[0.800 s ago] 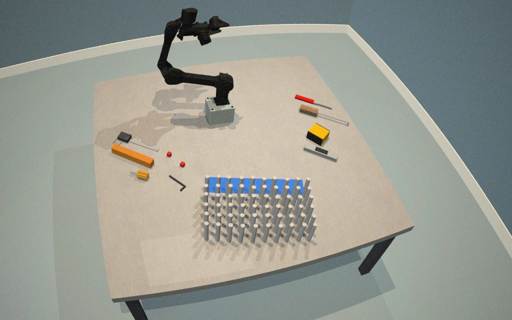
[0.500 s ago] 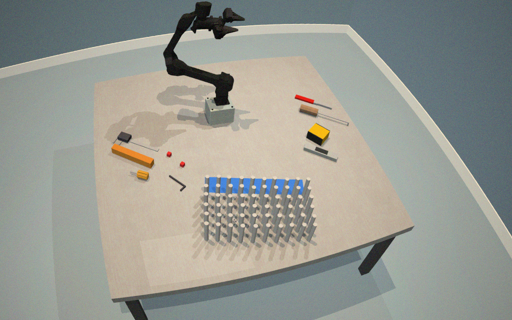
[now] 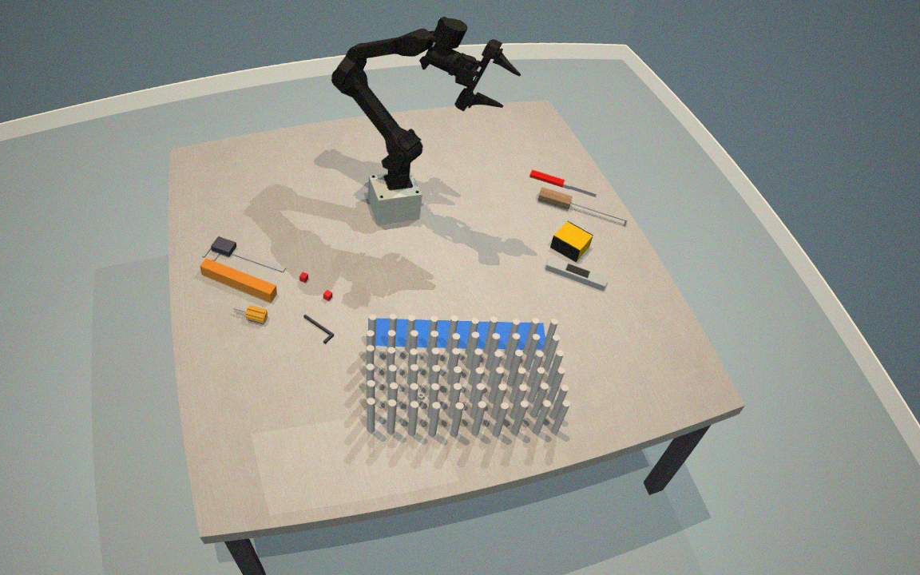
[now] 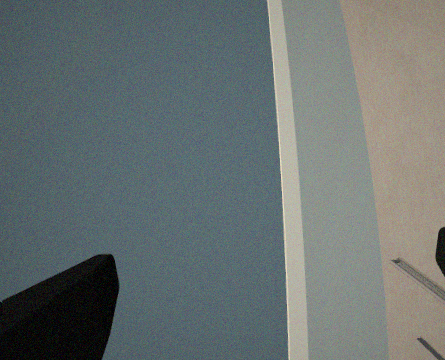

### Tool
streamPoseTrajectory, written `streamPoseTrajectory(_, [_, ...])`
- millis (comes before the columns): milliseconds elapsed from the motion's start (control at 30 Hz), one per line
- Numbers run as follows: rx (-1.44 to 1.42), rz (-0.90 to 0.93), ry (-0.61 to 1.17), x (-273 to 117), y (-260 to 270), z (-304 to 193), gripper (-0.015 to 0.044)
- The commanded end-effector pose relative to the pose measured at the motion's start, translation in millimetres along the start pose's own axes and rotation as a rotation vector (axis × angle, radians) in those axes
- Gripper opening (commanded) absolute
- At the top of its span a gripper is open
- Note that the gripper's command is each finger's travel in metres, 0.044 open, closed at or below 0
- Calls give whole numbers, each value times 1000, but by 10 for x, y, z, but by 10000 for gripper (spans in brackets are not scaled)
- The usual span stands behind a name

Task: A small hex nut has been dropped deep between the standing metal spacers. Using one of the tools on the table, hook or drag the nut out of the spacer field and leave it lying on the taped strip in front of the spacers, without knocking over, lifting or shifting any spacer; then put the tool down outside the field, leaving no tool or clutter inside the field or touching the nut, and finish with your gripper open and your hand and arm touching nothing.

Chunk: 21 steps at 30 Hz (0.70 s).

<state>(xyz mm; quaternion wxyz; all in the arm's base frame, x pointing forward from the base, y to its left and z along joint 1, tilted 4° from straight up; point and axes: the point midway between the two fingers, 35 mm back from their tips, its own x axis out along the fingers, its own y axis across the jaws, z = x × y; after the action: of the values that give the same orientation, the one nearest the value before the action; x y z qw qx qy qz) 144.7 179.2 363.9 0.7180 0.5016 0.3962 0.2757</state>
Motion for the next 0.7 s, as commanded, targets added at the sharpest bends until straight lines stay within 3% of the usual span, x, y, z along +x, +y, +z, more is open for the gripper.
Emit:
streamPoseTrajectory(0, [-119,-73,-111,336,-209,355,440])
streamPoseTrajectory(200, [-275,-156,-219,669,-511,792,440])
streamPoseTrajectory(400, [-521,-332,-348,952,-1152,1442,440])
streamPoseTrajectory(667, [-783,-633,-447,874,-2250,2212,440])
